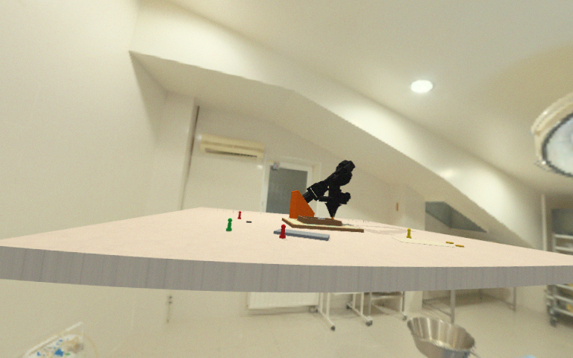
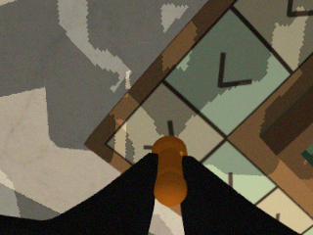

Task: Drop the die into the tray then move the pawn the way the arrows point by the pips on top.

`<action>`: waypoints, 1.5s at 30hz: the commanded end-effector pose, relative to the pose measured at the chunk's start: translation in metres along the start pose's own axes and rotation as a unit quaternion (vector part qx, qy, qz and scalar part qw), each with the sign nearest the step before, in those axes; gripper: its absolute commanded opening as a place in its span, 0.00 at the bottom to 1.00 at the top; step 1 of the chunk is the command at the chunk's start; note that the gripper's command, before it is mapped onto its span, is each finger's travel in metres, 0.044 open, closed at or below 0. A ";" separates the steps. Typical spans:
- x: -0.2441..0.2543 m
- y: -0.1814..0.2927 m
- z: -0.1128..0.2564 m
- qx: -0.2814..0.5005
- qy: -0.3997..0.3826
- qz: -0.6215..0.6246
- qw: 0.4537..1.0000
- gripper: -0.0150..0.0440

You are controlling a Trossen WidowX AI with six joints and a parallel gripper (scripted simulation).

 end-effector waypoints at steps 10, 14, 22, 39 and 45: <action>0.001 0.001 -0.017 0.000 -0.004 -0.001 1.000 0.25; 0.000 0.000 -0.013 -0.001 0.000 0.001 1.000 0.43; -0.002 -0.001 0.001 0.001 0.002 0.000 1.000 0.79; -0.074 0.027 0.096 0.006 0.017 -0.224 0.974 1.00; -0.092 0.044 0.112 -0.001 0.011 -0.280 0.960 1.00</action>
Point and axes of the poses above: the point midway between the two fingers, 35 mm back from their tips, its own z axis back along the fingers, its own x axis across the jaws, y = z × x, the point moved 10 cm from there along z, back along the fingers, and after that the axes turned 4 degrees about -z, right-handed, at the moved point
